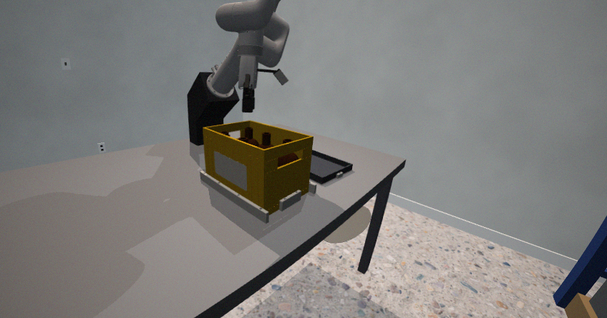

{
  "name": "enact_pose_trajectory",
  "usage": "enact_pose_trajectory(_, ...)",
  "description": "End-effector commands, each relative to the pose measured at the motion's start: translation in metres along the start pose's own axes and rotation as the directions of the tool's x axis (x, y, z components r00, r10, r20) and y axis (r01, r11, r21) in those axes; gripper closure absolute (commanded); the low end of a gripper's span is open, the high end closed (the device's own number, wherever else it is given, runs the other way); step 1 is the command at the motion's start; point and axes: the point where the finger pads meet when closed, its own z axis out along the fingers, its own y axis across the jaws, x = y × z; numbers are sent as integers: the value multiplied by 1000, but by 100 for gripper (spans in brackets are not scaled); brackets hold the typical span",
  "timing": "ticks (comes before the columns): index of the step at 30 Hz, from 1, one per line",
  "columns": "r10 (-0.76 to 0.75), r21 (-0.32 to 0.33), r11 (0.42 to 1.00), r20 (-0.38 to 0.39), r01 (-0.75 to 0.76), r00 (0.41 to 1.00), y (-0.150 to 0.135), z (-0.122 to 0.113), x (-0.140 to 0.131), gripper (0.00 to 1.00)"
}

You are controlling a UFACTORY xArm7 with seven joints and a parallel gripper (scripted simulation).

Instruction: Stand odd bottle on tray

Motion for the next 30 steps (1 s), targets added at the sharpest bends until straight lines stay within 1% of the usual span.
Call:
enact_pose_trajectory(1, 0, -1, 1000, 0, 0, 1000, 1, 4, 0, 35)
enact_pose_trajectory(20, 0, -2, 1000, 0, 0, 1000, 1, 26, 1, 35)
enact_pose_trajectory(30, 0, -2, 1000, 0, 0, 1000, 1, 33, 1, 35)
